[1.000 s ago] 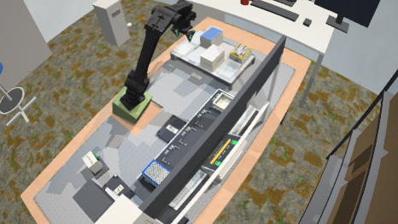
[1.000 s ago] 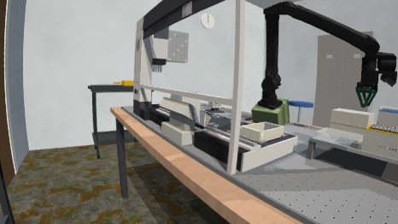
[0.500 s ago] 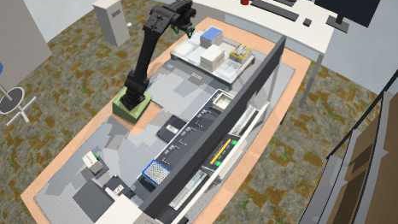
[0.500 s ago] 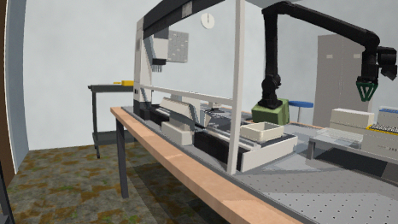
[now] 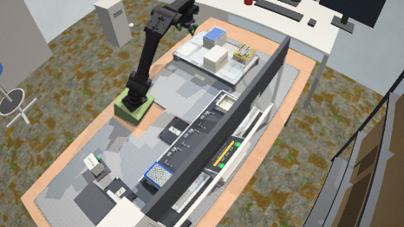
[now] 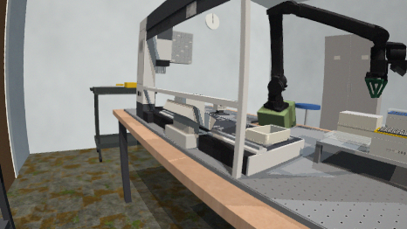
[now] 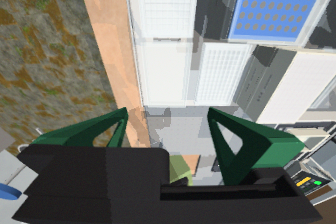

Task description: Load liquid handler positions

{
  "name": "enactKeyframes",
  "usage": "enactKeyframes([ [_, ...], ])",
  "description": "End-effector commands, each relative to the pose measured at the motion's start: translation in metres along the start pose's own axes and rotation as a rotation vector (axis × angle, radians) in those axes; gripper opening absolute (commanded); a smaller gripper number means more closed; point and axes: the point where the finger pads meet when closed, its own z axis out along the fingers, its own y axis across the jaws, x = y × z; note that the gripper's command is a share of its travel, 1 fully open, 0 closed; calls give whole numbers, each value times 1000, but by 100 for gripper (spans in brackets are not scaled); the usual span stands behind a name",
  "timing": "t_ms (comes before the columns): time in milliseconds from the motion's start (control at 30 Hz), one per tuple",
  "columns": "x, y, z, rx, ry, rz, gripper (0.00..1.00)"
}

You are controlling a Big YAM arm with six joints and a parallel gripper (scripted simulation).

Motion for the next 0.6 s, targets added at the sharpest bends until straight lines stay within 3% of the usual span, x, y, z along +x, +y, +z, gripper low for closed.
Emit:
enactKeyframes([
  [0,-18,3,-39,-30,-73,28,100],
  [33,-18,3,-39,-30,-73,28,100],
  [67,-5,3,-15,-9,-16,16,100],
  [167,-17,3,-42,-27,-64,27,100],
  [267,-17,2,-51,-30,-73,29,100],
  [333,-18,0,-45,-25,-59,33,100],
  [367,-16,-16,-43,-21,-53,43,100],
  [400,-3,-20,-30,-8,-20,16,100],
  [433,0,-25,-28,-6,-15,13,100],
  [567,-13,-42,-41,-13,-46,28,100],
])
